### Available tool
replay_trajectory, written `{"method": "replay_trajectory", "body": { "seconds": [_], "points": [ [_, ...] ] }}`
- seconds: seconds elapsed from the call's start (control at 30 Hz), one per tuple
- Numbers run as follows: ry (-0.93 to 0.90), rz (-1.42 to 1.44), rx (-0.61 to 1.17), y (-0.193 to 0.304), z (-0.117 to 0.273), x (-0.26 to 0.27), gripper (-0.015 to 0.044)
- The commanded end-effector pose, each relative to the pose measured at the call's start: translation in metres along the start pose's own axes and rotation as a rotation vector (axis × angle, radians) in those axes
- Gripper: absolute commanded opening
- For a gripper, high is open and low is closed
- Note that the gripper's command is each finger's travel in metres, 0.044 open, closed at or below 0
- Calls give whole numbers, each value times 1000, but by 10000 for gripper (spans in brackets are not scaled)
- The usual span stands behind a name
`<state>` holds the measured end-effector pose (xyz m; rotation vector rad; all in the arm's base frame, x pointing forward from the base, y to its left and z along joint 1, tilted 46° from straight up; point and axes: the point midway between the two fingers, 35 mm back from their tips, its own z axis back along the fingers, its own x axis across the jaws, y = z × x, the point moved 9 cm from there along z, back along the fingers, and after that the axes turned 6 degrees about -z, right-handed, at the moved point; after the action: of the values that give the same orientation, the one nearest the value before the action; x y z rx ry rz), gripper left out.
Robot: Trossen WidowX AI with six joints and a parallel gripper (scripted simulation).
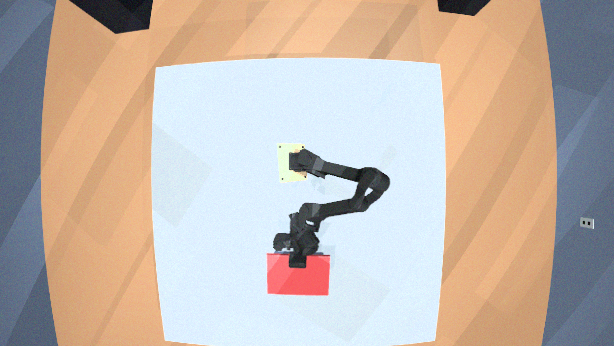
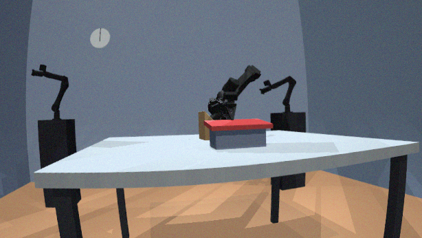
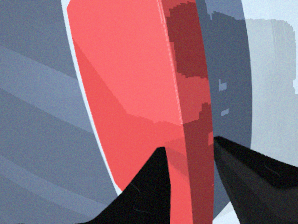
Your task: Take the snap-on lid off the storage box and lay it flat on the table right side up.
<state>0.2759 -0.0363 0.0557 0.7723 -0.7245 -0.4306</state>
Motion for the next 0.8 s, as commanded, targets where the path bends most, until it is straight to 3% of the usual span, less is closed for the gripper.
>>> {"method": "replay_trajectory", "body": {
  "seconds": [0.0, 0.77],
  "points": [
    [-1, -1, -1, 0, -1, 1, 0],
    [-1, -1, -1, 0, -2, 2, 0]
  ]
}}
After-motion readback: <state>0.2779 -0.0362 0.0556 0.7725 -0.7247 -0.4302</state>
